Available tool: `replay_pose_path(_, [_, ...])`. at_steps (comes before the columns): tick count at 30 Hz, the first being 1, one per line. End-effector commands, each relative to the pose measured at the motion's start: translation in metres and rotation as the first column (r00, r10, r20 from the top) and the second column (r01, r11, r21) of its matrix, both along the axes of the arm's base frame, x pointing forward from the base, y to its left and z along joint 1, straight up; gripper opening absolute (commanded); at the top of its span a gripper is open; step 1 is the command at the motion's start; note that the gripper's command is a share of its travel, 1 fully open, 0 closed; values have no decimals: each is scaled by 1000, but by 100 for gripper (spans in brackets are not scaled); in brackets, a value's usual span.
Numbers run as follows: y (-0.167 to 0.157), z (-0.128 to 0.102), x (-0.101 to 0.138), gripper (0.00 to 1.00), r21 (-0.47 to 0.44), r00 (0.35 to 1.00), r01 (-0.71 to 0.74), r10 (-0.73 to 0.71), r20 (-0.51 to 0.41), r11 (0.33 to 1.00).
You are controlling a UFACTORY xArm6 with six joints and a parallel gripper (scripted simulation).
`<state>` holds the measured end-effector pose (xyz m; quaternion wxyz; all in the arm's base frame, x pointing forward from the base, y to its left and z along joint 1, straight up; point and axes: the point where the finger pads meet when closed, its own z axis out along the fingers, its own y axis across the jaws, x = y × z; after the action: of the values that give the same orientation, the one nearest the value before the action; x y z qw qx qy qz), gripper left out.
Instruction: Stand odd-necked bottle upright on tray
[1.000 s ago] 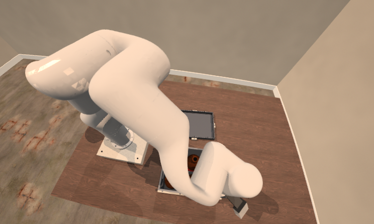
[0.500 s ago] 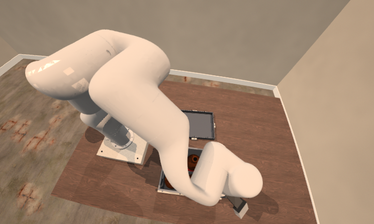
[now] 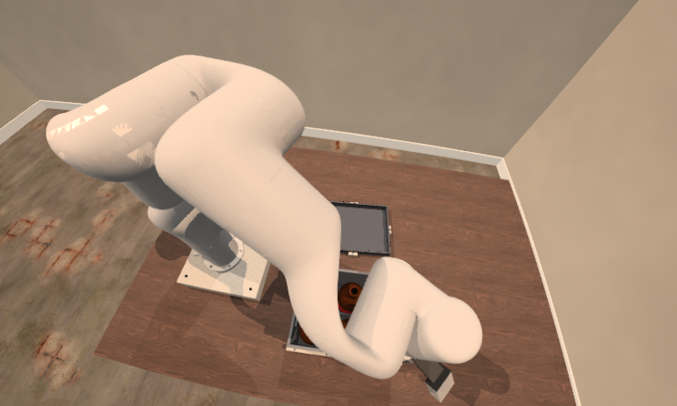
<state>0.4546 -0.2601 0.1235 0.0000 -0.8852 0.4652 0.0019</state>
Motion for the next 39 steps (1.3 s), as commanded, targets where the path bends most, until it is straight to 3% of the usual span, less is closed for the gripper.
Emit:
replay_pose_path(1, [-1, 6, 1, 65, -2, 1000, 0, 0, 3, 1000])
replay_pose_path(15, [-1, 52, 1, 65, -2, 1000, 0, 0, 3, 1000])
replay_pose_path(26, [-1, 71, 1, 65, -2, 1000, 0, 0, 3, 1000])
replay_pose_path(36, [-1, 75, 1, 65, -2, 1000, 0, 0, 3, 1000])
replay_pose_path(37, [-1, 75, 1, 0, -2, 1000, 0, 0, 3, 1000])
replay_pose_path(39, [-1, 75, 1, 0, -2, 1000, 0, 0, 3, 1000])
